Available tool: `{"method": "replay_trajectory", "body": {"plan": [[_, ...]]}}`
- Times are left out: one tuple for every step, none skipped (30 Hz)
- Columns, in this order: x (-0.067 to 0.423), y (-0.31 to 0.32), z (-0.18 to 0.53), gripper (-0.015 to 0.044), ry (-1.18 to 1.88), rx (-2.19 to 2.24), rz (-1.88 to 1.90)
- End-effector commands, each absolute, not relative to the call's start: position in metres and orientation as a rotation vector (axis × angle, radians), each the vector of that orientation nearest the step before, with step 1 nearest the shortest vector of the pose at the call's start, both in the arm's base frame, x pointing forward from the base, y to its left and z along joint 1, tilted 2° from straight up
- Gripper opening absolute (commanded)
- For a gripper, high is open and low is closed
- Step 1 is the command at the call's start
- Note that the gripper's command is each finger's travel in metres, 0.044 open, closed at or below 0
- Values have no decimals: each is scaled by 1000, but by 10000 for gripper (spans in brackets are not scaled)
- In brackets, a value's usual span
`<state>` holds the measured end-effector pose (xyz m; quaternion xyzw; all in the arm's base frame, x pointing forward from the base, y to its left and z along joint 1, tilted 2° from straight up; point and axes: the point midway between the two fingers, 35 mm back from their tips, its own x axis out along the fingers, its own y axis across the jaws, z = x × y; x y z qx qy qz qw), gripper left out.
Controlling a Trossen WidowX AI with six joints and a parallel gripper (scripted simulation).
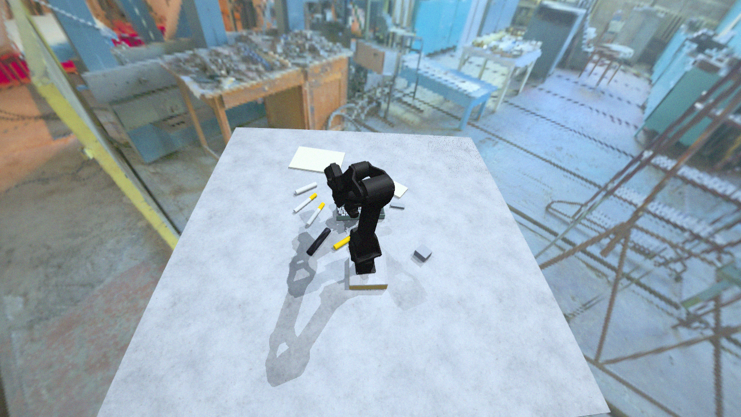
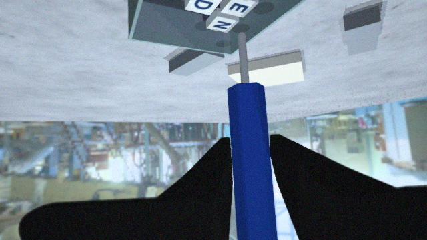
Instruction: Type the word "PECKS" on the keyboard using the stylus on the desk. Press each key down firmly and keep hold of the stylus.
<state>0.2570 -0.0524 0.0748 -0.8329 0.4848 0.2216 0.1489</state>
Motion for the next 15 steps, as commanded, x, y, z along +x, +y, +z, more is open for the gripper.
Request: {"method": "replay_trajectory", "body": {"plan": [[257, -52, 72, 81, 1391, -2390, 636], [257, -52, 71, 81, 1391, -2390, 636], [257, -52, 71, 81, 1391, -2390, 636], [257, -52, 71, 81, 1391, -2390, 636], [257, -52, 70, 81, 1391, -2390, 636], [257, -52, 70, 81, 1391, -2390, 636], [257, -52, 69, 81, 1391, -2390, 636], [257, -52, 69, 81, 1391, -2390, 636], [257, -52, 68, 81, 1391, -2390, 636], [257, -52, 68, 81, 1391, -2390, 636], [257, -52, 67, 81, 1391, -2390, 636], [257, -52, 67, 81, 1391, -2390, 636], [257, -52, 66, 81, 1391, -2390, 636], [257, -52, 66, 81, 1391, -2390, 636], [257, -52, 65, 81, 1391, -2390, 636]]}}
